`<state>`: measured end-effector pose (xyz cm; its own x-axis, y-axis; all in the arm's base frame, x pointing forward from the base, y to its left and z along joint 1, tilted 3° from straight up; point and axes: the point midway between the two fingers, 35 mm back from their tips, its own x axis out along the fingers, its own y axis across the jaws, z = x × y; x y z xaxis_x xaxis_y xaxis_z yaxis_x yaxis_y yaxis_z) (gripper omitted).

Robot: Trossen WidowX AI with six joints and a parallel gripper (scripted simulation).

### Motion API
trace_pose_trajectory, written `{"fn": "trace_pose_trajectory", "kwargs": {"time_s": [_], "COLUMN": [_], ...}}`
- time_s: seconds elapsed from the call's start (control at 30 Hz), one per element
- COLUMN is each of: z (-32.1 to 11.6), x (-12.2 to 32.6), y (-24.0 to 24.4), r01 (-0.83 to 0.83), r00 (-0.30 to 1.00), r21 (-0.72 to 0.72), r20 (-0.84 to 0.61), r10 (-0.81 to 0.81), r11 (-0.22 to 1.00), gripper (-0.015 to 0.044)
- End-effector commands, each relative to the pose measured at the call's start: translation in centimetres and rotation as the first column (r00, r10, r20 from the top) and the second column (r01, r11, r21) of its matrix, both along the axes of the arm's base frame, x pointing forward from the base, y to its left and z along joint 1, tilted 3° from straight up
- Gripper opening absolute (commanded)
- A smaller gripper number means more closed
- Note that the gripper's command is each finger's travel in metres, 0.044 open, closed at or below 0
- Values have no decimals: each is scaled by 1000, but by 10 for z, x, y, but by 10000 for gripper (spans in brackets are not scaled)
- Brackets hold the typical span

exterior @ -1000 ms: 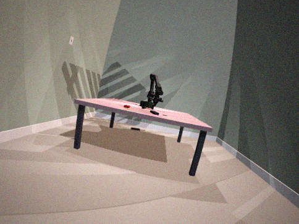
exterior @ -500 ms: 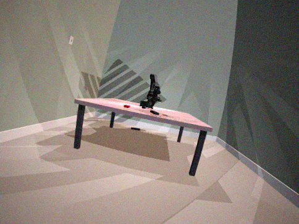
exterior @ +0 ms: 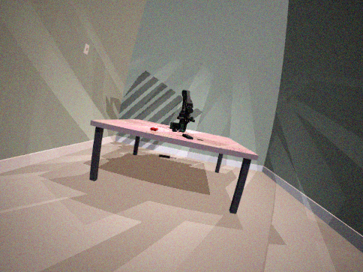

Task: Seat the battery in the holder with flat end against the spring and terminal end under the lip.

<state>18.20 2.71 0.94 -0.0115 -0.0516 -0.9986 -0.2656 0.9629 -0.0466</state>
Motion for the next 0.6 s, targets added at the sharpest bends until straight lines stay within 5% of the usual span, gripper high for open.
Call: {"fn": "trace_pose_trajectory", "kwargs": {"time_s": [0.0, 0.17, 0.57], "z": [30, 66, 64], "x": [6, 2, 2], "y": [1, 0, 0], "r01": [3, 1, 1], "r00": [1000, 1000, 1000], "r21": [3, 1, 3], "r20": [23, 23, 17], "r10": [-3, -1, -1], "r11": [1000, 1000, 1000], "gripper": [0, 0, 0]}}
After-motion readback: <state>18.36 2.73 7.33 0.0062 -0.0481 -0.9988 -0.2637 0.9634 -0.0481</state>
